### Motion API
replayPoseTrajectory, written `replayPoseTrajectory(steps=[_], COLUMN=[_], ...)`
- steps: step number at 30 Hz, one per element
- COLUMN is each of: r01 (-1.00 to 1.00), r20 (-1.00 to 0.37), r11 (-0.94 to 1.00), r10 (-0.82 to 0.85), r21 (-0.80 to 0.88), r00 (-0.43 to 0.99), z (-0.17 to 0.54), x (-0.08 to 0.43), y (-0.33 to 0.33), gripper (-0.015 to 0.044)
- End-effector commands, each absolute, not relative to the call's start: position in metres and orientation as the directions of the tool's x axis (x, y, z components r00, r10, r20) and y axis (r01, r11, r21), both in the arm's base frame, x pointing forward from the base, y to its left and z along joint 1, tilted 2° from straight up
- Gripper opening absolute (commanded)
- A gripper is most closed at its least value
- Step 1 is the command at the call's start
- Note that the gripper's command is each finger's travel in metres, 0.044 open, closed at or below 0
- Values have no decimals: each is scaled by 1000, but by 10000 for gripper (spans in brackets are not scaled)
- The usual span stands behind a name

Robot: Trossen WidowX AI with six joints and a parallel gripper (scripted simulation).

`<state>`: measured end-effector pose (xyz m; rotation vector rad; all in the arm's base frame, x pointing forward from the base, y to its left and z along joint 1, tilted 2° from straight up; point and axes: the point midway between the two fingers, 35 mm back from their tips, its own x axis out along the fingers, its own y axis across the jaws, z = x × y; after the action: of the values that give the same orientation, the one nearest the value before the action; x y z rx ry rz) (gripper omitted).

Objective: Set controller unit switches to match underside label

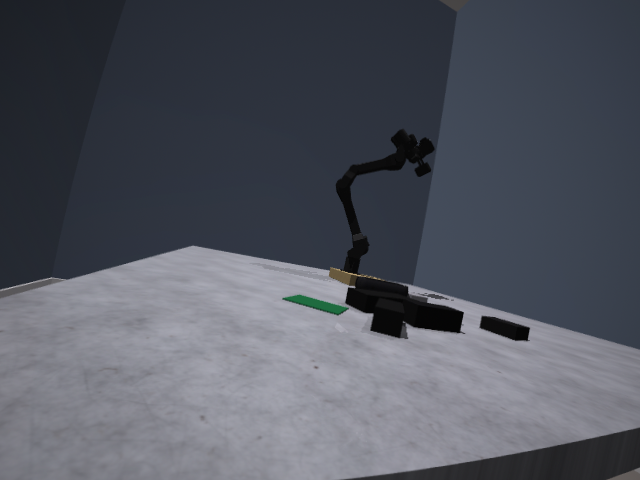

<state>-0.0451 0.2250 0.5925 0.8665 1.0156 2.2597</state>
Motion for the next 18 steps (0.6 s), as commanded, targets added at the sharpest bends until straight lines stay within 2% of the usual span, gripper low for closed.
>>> replayPoseTrajectory(steps=[1,4,6,15,18], r01=[-187,-187,-190,-122,-67], r20=[340,340,337,236,172], r11=[-589,-584,-543,-259,-173], r10=[664,671,720,956,985], r21=[786,790,818,958,983], r00=[-666,-659,-607,-175,-17], z=[593,592,584,512,482], x=[-45,-43,-28,92,134], y=[225,227,238,282,283], gripper=[374,295,242,6,0])
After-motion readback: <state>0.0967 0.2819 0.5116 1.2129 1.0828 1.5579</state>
